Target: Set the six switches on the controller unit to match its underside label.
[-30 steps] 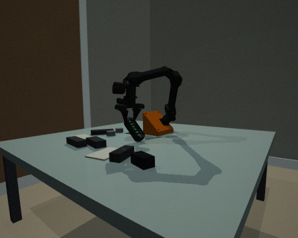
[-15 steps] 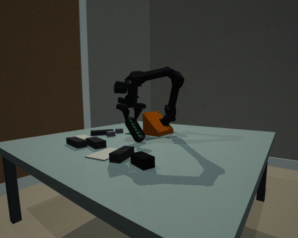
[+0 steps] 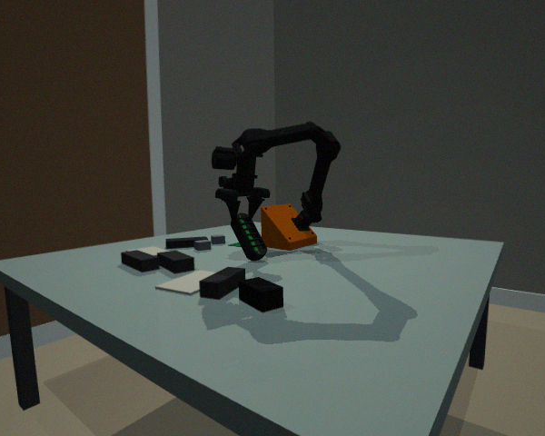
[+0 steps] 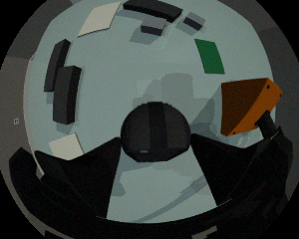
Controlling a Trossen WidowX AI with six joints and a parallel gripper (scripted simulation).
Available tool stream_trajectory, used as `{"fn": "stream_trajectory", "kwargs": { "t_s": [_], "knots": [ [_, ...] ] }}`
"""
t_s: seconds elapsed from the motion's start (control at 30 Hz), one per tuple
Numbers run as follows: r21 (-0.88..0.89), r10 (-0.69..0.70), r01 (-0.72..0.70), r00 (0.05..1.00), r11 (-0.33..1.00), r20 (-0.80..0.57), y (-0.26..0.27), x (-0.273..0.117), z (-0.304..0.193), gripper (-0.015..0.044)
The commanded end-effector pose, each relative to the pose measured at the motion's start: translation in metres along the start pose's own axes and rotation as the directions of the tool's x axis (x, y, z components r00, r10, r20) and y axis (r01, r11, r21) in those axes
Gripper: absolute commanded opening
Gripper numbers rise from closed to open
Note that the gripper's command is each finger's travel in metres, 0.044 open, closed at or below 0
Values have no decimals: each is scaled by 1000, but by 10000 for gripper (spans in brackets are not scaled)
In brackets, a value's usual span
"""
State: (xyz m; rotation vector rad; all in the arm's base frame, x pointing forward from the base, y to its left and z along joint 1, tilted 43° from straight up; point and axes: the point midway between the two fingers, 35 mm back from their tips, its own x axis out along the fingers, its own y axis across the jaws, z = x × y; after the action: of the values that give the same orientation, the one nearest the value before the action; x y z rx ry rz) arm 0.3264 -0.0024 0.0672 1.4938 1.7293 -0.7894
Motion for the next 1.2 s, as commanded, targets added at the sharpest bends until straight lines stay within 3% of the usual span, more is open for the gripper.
{"fn": "stream_trajectory", "kwargs": {
  "t_s": [0.0,1.17],
  "knots": [
    [2,1,-1,1000,1000,10,0,-3,-5,336],
    [3,1,-1,998,1000,65,0,-12,-29,336]
  ]
}}
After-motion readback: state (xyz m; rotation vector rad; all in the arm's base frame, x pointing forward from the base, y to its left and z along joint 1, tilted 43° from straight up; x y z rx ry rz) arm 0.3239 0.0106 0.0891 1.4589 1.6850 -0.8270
